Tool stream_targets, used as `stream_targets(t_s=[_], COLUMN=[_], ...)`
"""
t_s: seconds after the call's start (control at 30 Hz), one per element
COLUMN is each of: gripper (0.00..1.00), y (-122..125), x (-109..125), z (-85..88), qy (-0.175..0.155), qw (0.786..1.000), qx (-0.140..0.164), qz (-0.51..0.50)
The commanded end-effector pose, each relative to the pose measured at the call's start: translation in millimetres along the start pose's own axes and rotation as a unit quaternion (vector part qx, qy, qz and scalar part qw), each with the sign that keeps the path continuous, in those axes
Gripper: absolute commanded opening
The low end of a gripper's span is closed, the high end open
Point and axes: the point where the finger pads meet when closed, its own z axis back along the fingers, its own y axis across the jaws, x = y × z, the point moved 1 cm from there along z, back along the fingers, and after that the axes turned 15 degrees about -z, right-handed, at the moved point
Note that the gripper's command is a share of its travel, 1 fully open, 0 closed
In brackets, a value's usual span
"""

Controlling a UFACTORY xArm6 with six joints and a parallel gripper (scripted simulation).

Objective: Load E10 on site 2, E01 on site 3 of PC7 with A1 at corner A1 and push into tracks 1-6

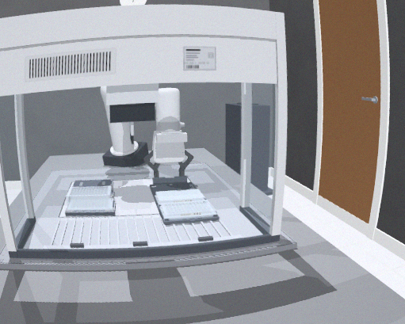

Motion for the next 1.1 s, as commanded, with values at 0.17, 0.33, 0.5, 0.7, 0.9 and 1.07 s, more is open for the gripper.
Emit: stream_targets(t_s=[0.17, 0.33, 0.5, 0.7, 0.9, 1.07], gripper=[0.82, 0.82, 0.82, 0.82, 0.82, 0.82], y=[-3.6, -4.4, -5.7, -7.3, -8.3, -9.6], x=[-11.9, -14.8, -19.6, -25.4, -29.3, -34.1], z=[0.8, 0.9, 0.9, 0.9, 0.9, 0.9], qy=[0.001, 0.001, 0.001, 0.001, 0.001, 0.001], qw=[1.0, 1.0, 1.0, 1.0, 1.0, 1.0], qx=[-0.001, -0.001, -0.001, -0.001, -0.001, -0.001], qz=[0.0, 0.0, 0.0, 0.0, 0.0, 0.0])
